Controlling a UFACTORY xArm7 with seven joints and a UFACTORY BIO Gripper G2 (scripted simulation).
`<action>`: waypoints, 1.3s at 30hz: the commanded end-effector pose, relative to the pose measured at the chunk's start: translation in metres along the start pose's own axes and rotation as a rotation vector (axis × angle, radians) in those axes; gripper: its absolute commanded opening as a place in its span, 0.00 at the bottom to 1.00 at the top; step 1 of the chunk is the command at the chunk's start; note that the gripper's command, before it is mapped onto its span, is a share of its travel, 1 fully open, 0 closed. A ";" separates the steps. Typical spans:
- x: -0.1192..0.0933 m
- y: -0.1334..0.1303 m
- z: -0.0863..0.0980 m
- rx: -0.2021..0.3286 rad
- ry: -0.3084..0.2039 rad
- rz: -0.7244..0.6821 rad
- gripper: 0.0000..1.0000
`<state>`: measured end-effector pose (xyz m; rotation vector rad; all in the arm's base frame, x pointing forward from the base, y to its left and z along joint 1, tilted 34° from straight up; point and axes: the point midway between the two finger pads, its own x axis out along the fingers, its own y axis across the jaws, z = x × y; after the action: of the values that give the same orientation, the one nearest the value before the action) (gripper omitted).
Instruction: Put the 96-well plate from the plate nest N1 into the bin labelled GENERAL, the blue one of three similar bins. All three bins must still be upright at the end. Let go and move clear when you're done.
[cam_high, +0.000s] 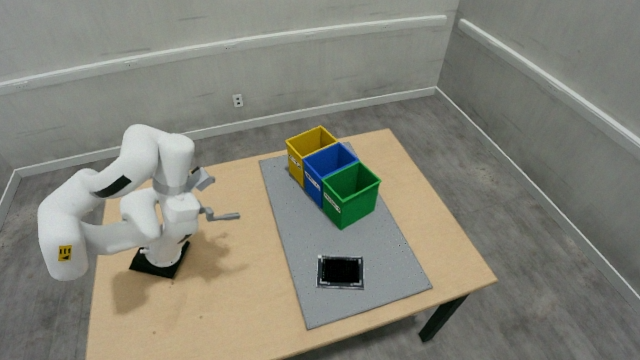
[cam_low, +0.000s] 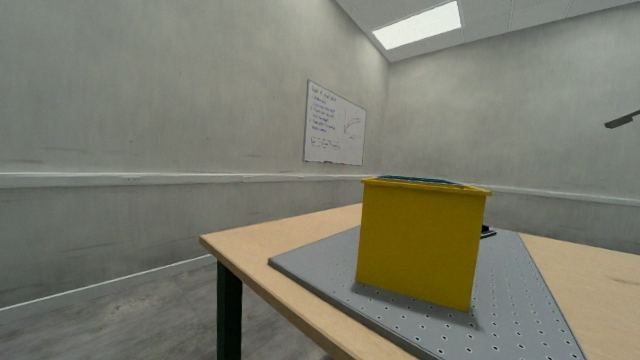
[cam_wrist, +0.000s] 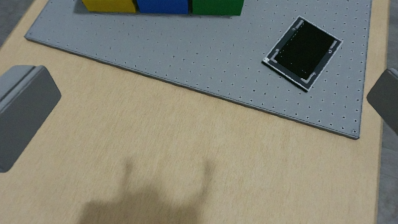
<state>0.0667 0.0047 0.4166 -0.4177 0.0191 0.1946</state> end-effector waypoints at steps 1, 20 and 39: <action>0.000 0.000 0.001 -0.001 -0.002 -0.001 1.00; 0.009 -0.001 0.005 -0.025 -0.032 -0.021 0.37; 0.065 -0.008 0.033 -0.060 -0.094 -0.057 0.37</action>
<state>0.1205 0.0196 0.4408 -0.4660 -0.0857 0.1604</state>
